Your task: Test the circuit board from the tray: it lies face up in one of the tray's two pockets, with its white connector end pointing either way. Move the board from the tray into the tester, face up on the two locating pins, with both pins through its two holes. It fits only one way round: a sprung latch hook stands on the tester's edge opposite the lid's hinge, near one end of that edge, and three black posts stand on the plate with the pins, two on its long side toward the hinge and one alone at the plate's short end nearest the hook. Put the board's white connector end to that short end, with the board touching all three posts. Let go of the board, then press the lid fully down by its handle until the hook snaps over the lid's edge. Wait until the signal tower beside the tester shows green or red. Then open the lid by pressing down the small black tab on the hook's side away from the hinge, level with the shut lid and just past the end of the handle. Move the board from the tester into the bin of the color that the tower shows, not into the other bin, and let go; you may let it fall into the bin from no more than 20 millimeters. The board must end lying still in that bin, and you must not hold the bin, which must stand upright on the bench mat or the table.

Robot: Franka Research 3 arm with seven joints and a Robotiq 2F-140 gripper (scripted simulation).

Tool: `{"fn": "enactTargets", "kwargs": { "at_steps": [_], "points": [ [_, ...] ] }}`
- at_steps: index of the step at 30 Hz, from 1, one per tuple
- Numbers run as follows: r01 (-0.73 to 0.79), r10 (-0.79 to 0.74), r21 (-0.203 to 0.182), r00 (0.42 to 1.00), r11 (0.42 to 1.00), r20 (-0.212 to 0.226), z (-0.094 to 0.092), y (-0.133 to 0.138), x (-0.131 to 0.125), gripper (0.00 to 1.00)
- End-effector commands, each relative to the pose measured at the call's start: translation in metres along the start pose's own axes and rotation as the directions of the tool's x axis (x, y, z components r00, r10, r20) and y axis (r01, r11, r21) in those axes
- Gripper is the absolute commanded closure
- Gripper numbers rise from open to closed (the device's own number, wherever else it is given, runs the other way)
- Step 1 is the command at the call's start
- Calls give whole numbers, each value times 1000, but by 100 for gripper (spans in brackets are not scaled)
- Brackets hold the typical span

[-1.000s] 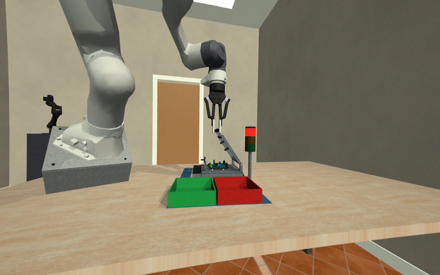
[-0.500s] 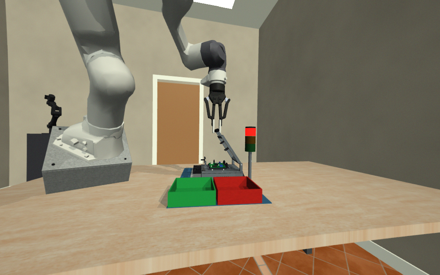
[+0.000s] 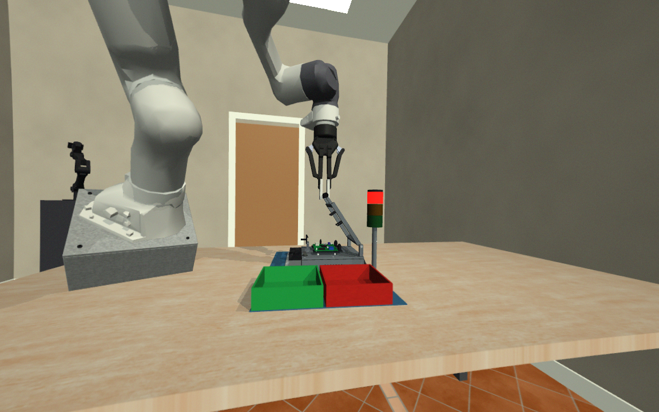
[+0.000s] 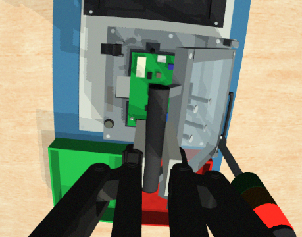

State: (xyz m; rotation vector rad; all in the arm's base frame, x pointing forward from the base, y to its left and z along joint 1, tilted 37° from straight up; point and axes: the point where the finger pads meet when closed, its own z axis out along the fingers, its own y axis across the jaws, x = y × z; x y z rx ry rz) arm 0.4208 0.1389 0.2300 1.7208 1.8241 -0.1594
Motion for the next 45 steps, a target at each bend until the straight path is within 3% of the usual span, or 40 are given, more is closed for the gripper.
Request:
{"fn": "enactTargets", "kwargs": {
  "at_steps": [1, 35, 45],
  "points": [
    [-4, 4, -1, 1000, 1000, 0, 1, 1, -1, 100],
    [-4, 4, -1, 1000, 1000, 0, 0, 1, -1, 100],
    [-4, 4, -1, 1000, 1000, 0, -11, 20, -1, 100]
  ]
}}
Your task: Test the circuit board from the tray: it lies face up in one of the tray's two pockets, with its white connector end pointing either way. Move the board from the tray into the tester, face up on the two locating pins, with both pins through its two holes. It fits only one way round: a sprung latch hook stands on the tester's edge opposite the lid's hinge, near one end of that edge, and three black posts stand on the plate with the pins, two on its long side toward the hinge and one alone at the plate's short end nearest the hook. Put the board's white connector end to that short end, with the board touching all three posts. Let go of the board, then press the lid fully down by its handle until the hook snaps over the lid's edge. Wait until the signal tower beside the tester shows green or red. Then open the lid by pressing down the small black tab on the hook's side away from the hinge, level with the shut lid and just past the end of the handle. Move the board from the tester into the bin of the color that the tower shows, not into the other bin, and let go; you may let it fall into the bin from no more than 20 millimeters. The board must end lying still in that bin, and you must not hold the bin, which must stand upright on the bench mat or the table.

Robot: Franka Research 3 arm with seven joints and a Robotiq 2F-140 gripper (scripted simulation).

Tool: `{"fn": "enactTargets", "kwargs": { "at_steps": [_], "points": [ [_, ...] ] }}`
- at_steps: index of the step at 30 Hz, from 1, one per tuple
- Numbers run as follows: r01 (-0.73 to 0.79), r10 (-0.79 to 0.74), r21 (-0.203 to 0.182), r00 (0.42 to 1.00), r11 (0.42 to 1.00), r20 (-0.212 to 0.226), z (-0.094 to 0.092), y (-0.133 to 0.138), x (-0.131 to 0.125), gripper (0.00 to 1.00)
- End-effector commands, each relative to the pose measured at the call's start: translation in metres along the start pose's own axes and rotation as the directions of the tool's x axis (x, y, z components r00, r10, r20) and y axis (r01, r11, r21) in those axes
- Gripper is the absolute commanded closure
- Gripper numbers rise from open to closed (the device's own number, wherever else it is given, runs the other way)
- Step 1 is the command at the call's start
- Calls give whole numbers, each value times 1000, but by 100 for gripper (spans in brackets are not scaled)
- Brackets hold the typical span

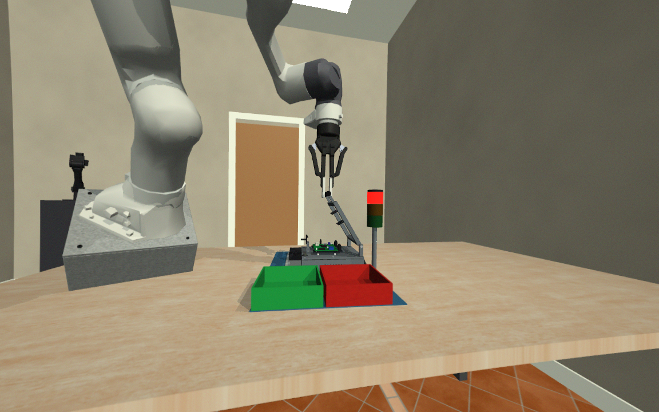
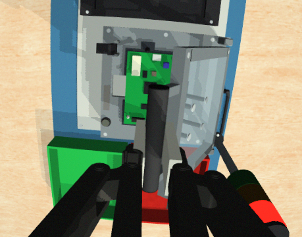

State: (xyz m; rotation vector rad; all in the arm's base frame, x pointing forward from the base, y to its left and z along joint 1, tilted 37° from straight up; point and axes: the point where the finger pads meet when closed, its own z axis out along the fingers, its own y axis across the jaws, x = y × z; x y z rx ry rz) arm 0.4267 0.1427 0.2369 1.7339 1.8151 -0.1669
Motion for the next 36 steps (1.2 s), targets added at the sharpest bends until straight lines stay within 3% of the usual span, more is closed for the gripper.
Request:
{"fn": "enactTargets", "kwargs": {
  "at_steps": [1, 16, 36],
  "points": [
    [5, -5, -10, 1000, 1000, -3, -8, 14, -1, 100],
    [5, -5, -10, 1000, 1000, -3, -22, 48, -1, 100],
    [5, -5, -10, 1000, 1000, -3, -23, 50, -1, 100]
  ]
}}
